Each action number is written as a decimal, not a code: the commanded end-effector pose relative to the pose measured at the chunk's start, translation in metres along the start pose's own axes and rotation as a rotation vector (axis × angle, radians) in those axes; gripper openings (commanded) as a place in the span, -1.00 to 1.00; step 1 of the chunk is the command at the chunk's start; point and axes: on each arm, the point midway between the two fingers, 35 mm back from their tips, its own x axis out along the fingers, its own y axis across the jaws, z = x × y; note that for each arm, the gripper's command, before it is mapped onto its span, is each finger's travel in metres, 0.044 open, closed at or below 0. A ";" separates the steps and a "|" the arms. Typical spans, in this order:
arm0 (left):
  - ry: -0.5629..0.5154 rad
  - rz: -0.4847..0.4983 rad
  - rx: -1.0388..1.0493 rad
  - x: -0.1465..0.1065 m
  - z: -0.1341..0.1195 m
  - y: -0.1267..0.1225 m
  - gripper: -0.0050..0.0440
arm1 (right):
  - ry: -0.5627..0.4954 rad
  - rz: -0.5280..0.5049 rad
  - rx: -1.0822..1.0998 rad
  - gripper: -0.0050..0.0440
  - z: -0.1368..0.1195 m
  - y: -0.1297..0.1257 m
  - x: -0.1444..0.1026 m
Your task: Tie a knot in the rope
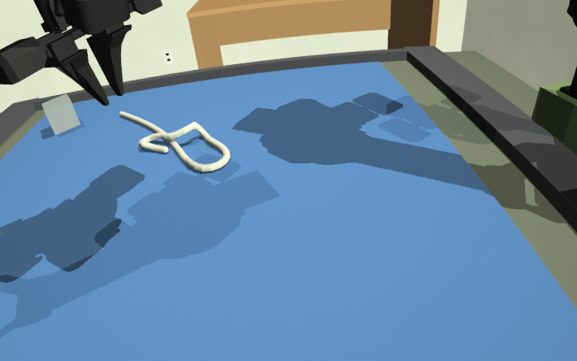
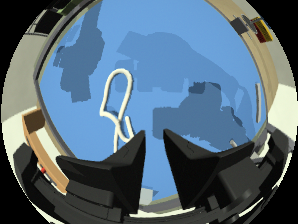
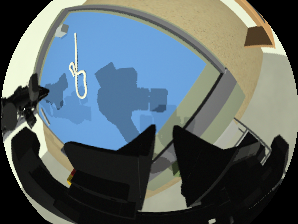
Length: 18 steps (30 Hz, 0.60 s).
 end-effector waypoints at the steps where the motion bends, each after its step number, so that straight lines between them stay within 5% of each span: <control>1: -0.001 0.036 -0.054 0.019 -0.010 0.030 -0.45 | -0.022 0.009 -0.002 -0.45 -0.001 -0.001 -0.008; 8: 0.007 0.047 -0.106 0.049 -0.025 0.053 -0.45 | -0.022 0.009 -0.002 -0.45 -0.001 -0.001 -0.008; 18: 0.008 0.048 -0.113 0.053 -0.027 0.056 -0.45 | -0.022 0.009 -0.002 -0.45 -0.001 -0.001 -0.008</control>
